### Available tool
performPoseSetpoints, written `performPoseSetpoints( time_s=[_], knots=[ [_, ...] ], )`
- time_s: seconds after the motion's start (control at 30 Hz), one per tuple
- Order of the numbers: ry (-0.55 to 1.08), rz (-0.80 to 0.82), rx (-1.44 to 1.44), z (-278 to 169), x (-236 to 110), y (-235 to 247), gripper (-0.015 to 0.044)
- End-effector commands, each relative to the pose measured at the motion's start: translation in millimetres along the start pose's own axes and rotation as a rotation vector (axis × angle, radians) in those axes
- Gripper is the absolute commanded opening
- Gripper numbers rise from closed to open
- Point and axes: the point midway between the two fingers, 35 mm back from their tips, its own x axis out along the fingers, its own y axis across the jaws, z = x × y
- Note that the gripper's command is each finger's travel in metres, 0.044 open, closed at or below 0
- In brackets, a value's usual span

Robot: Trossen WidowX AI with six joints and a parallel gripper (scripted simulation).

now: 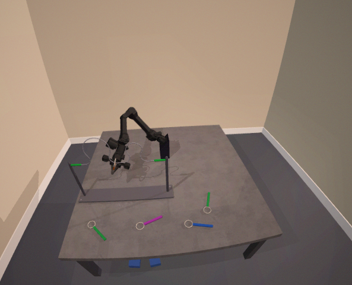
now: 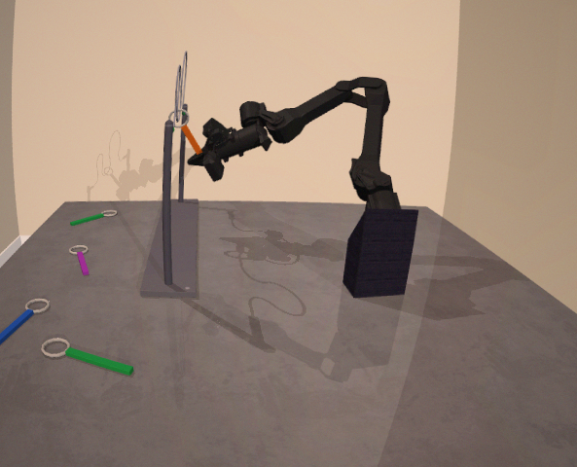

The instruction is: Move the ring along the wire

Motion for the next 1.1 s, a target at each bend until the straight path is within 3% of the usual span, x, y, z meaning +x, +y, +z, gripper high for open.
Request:
performPoseSetpoints(
  time_s=[0.0, 1.07],
  knots=[
    [0.013, 0.046, 0.077, 0, -3, 16, -0.015],
    [0.042, 0.182, 0.311, 14, -19, 76, -0.015]
  ],
)
